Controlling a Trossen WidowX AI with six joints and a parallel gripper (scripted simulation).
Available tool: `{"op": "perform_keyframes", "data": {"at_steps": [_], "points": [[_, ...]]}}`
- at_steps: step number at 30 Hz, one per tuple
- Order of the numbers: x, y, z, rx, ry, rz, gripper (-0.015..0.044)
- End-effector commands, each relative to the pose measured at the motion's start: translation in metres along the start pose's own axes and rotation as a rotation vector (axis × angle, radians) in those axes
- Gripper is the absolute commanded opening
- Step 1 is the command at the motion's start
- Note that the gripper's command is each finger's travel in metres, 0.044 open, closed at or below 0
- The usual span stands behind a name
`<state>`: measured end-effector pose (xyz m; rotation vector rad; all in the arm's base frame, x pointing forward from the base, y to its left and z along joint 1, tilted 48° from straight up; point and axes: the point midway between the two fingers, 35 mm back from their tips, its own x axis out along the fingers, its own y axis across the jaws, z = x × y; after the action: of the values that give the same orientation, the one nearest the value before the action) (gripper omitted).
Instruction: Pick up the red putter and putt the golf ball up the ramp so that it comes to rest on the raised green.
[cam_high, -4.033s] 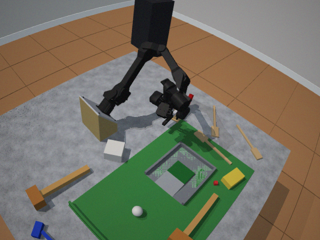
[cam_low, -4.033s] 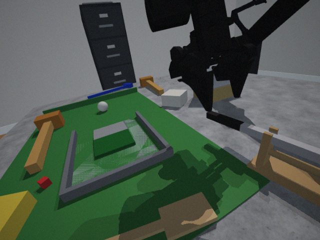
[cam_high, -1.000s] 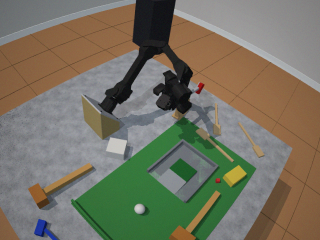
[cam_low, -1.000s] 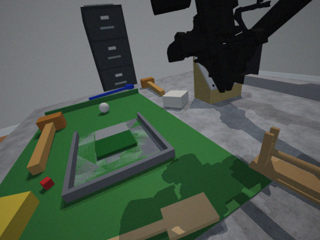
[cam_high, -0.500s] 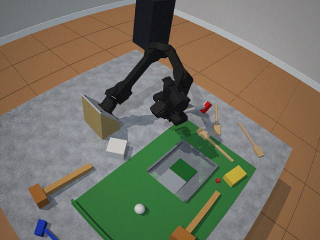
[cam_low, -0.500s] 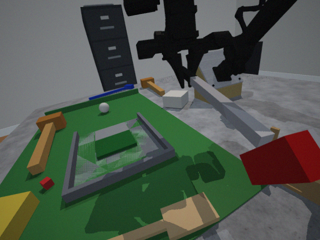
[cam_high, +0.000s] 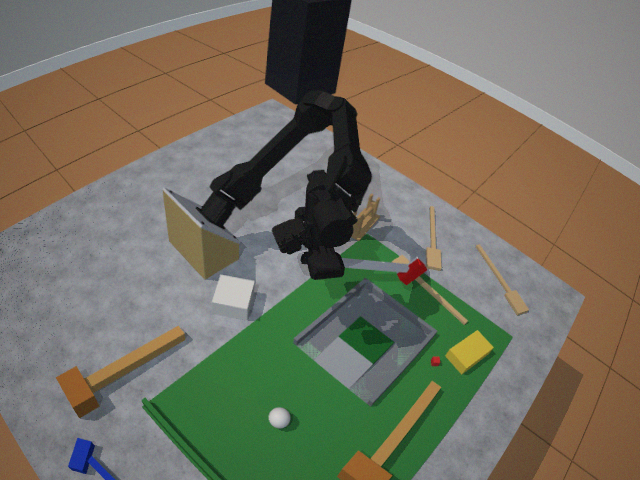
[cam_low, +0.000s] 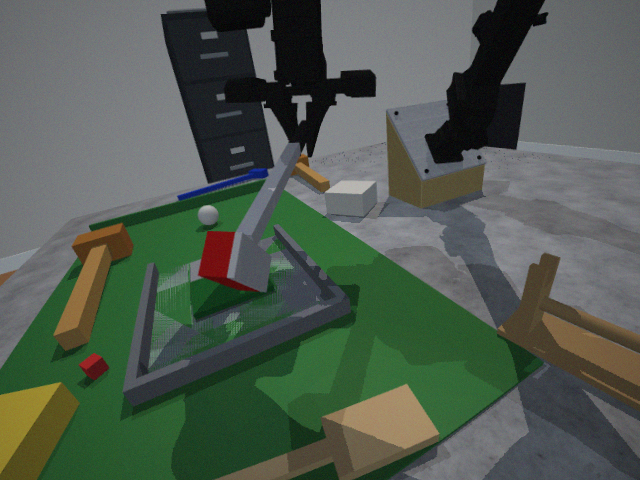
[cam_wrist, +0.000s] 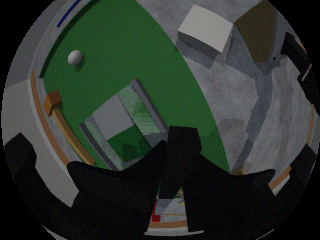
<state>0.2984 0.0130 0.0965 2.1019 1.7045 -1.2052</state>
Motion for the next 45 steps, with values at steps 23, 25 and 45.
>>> {"op": "perform_keyframes", "data": {"at_steps": [23, 25, 45], "points": [[-0.006, 0.096, 0.174, 0.629, -0.158, 0.142, 0.0000], [-0.006, 0.100, 0.188, 0.689, -0.169, 0.152, 0.0000], [0.021, 0.112, 0.250, 0.910, -0.207, 0.188, 0.0000]]}}
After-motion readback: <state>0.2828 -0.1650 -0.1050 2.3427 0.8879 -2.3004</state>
